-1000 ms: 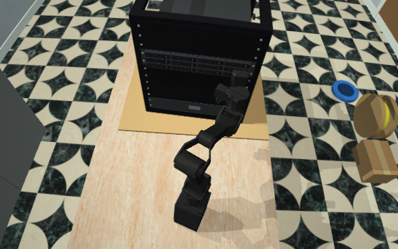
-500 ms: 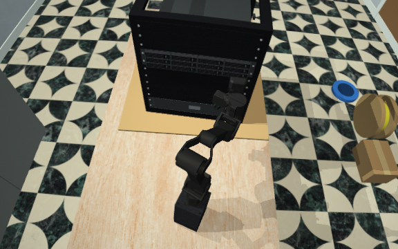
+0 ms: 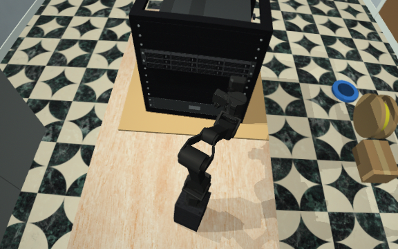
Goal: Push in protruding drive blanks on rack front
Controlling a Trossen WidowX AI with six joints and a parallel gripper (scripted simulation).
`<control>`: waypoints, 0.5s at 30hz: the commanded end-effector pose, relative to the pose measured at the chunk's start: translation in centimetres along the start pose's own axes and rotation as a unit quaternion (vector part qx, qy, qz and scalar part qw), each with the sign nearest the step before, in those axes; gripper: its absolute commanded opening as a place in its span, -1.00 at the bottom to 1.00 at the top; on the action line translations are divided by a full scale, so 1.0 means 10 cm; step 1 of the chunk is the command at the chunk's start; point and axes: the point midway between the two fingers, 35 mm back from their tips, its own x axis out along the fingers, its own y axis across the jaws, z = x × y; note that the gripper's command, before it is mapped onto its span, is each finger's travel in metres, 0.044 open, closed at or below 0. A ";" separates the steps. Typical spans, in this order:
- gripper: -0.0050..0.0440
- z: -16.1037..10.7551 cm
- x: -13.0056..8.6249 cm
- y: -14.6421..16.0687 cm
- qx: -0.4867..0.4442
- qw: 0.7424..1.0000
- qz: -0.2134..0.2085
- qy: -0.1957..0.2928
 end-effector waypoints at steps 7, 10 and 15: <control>-1.00 -0.03 0.10 -0.11 -0.003 1.000 -0.008 0.002; -1.00 -0.04 0.12 -0.12 -0.003 1.000 -0.008 0.002; -1.00 -0.04 0.12 -0.12 -0.003 1.000 -0.008 0.002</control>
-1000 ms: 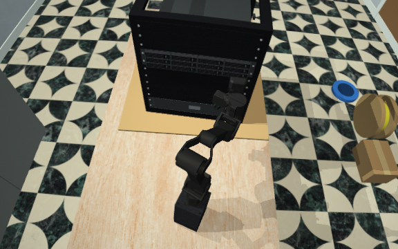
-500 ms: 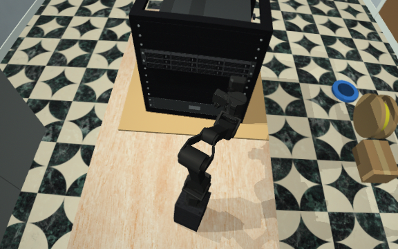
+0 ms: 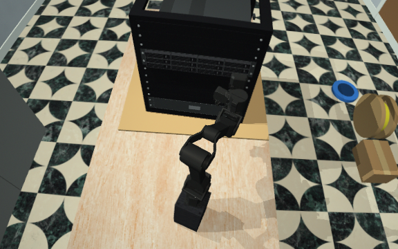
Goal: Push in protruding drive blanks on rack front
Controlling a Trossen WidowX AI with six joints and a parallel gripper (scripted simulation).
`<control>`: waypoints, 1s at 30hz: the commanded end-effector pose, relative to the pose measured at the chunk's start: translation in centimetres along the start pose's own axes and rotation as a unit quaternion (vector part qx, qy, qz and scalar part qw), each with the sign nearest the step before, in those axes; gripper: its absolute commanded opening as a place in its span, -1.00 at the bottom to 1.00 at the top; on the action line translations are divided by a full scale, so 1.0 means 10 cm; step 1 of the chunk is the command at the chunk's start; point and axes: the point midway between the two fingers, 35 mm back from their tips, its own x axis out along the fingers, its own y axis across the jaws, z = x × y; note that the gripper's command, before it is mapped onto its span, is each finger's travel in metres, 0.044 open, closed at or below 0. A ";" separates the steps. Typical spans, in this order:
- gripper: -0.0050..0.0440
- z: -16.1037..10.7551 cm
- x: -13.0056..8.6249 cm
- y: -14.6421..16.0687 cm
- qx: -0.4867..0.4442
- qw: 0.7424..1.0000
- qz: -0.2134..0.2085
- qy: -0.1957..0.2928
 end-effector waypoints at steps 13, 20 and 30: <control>-1.00 -0.01 0.04 -0.07 -0.003 1.000 -0.006 0.002; -1.00 -0.01 0.13 -0.06 -0.003 1.000 -0.006 0.002; -1.00 -0.01 0.14 -0.06 -0.003 1.000 -0.006 0.002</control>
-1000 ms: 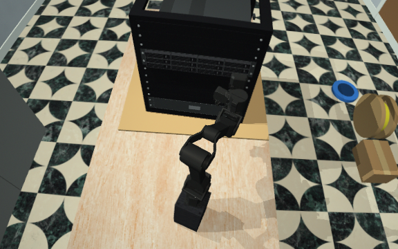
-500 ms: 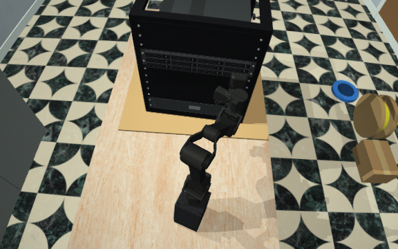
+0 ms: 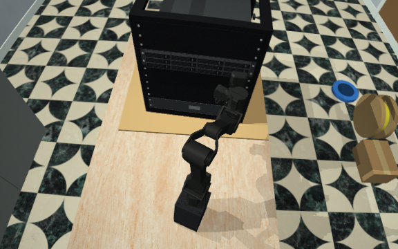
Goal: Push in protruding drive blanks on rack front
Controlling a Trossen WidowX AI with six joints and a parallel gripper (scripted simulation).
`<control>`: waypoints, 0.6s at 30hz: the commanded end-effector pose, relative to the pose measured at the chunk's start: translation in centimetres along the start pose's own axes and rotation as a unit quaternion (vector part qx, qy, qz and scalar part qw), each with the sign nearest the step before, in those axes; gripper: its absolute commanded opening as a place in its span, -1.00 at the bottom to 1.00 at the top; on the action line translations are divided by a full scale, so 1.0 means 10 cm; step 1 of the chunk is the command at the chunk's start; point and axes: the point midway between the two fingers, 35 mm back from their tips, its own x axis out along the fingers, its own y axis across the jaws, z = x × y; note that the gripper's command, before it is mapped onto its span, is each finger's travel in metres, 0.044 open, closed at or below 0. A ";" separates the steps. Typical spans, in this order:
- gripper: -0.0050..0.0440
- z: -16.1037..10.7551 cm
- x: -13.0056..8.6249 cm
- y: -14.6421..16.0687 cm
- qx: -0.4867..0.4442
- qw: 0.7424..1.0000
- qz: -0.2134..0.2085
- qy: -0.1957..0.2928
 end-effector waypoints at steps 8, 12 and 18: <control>-1.00 -0.01 0.12 -0.09 -0.005 1.000 -0.008 0.002; -1.00 -0.01 0.12 -0.09 -0.005 1.000 -0.008 0.002; -1.00 -0.01 0.14 -0.08 -0.005 1.000 -0.008 0.002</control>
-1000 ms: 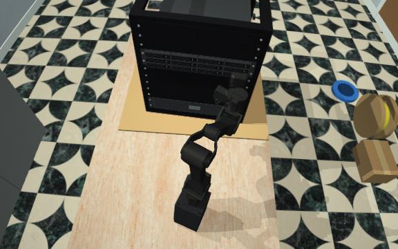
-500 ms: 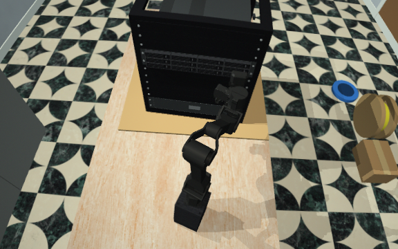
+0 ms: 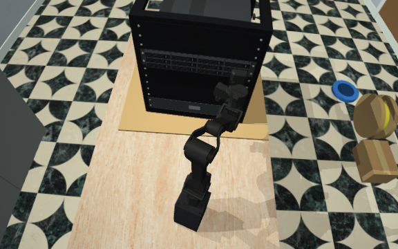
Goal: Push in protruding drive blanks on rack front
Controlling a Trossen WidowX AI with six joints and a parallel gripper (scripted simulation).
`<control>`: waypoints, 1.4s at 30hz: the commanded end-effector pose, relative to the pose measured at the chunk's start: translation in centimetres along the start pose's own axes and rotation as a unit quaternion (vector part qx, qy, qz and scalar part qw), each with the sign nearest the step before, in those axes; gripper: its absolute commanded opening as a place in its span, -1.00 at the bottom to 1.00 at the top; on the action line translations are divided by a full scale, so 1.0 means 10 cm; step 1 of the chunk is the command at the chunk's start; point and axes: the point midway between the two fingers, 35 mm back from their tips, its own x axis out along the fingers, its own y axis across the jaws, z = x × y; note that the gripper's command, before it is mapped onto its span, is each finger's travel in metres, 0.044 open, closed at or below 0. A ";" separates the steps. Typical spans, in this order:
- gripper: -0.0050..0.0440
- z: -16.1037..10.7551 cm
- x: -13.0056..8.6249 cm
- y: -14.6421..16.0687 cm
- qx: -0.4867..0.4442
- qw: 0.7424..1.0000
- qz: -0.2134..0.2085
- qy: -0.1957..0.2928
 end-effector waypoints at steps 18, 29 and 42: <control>-1.00 -0.01 0.13 -0.07 -0.005 1.000 -0.008 0.002; -1.00 -0.01 0.15 -0.08 -0.005 1.000 -0.008 0.002; -1.00 -0.01 0.18 -0.07 -0.005 1.000 -0.008 0.002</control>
